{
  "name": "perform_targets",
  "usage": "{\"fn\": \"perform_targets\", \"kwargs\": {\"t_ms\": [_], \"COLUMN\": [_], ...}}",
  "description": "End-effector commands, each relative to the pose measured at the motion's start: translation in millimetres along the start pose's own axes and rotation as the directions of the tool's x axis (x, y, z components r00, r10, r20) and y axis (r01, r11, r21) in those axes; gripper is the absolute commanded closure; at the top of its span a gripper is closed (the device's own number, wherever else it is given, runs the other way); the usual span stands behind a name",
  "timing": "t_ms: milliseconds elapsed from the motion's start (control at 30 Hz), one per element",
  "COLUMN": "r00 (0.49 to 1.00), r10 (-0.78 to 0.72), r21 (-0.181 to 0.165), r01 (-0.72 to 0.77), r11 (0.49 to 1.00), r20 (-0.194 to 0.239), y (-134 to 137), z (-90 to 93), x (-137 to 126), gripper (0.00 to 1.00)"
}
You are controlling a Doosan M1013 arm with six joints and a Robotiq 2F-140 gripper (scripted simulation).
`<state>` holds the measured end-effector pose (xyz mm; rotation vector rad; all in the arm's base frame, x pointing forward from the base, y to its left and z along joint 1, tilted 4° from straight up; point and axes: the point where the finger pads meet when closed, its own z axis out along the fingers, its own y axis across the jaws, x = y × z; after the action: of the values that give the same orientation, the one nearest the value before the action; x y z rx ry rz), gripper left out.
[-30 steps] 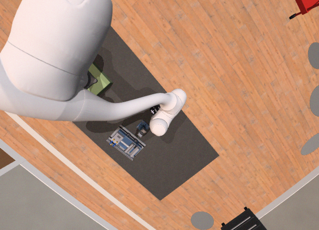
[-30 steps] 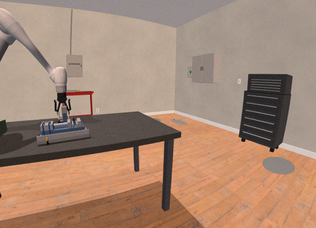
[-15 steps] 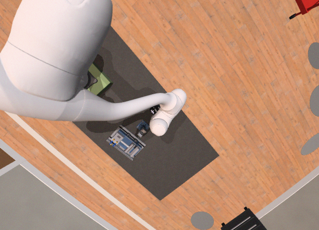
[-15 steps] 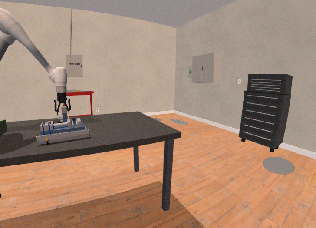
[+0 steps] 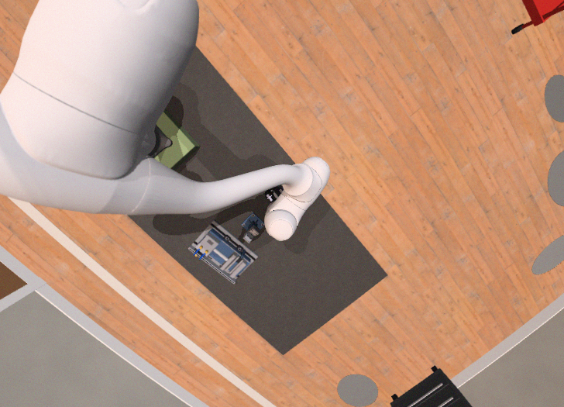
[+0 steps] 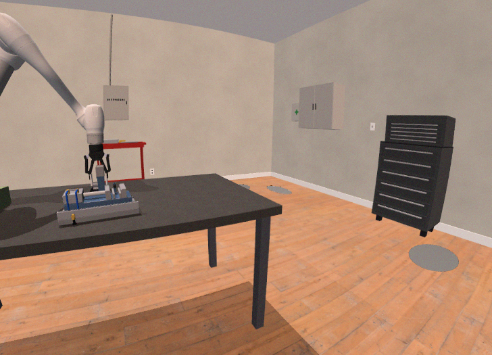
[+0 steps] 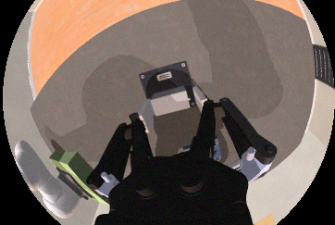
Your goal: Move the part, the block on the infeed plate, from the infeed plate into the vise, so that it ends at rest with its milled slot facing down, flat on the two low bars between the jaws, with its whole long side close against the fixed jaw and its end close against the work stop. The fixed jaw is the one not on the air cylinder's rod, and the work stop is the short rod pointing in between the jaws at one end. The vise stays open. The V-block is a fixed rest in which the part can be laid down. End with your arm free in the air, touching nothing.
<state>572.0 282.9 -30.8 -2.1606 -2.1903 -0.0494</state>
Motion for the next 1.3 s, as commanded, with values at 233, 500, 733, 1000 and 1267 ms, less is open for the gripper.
{"fn": "perform_targets", "kwargs": {"t_ms": [233,500,733,1000,1267], "r00": [1.0,1.0,1.0,1.0,1.0], "r10": [-0.002,-0.002,-0.002,-0.002,-0.002], "r21": [0.005,0.005,0.005,0.005,0.005], "r01": [0.002,0.002,0.002,0.002,0.002], "r11": [1.0,1.0,1.0,1.0,1.0], "r20": [0.0,0.0,0.0,0.0,0.0], "y": [-4.6,-4.6,-4.6,-4.6,-4.6], "z": [3.7,3.7,3.7,3.7,3.5], "x": [0.1,0.1,0.1,0.1,0.1], "gripper": [1.0,1.0,1.0,1.0,1.0]}}
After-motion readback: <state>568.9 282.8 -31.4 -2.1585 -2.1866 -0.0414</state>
